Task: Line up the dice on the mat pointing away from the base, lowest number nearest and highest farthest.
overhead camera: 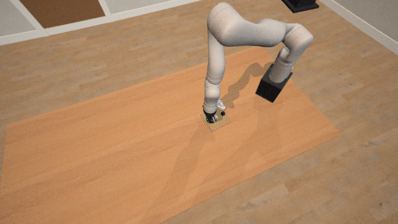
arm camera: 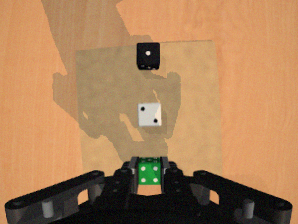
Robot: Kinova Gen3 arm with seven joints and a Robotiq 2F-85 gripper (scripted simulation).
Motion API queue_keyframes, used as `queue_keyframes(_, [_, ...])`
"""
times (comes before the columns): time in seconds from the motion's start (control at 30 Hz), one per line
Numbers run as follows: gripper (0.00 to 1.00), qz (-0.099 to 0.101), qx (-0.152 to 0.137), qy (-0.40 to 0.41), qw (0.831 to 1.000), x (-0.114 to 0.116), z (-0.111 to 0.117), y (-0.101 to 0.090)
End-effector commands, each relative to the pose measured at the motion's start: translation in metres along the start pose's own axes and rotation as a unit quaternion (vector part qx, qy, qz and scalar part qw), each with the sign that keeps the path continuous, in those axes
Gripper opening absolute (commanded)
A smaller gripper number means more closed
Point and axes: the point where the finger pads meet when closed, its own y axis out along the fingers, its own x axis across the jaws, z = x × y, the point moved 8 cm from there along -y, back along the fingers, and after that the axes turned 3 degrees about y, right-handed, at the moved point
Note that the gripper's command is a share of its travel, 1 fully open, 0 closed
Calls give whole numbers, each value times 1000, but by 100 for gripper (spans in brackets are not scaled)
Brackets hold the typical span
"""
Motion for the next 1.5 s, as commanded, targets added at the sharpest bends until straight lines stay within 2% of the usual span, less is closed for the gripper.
queue_keyframes(0.0, [15, -1, -4, -7, 1000, 2, -3, 0])
queue_keyframes(0.9, [15, -1, -4, -7, 1000, 2, -3, 0])
queue_keyframes(0.93, [19, -1, -4, -7, 1000, 2, -3, 0])
queue_keyframes(1.1, [23, -1, -4, -7, 1000, 2, -3, 0])
queue_keyframes(1.23, [31, -1, -4, -7, 1000, 2, -3, 0])
queue_keyframes(1.37, [31, -1, -4, -7, 1000, 2, -3, 0])
queue_keyframes(1.4, [35, -1, -4, -7, 1000, 2, -3, 0])
queue_keyframes(1.47, [35, -1, -4, -7, 1000, 2, -3, 0])
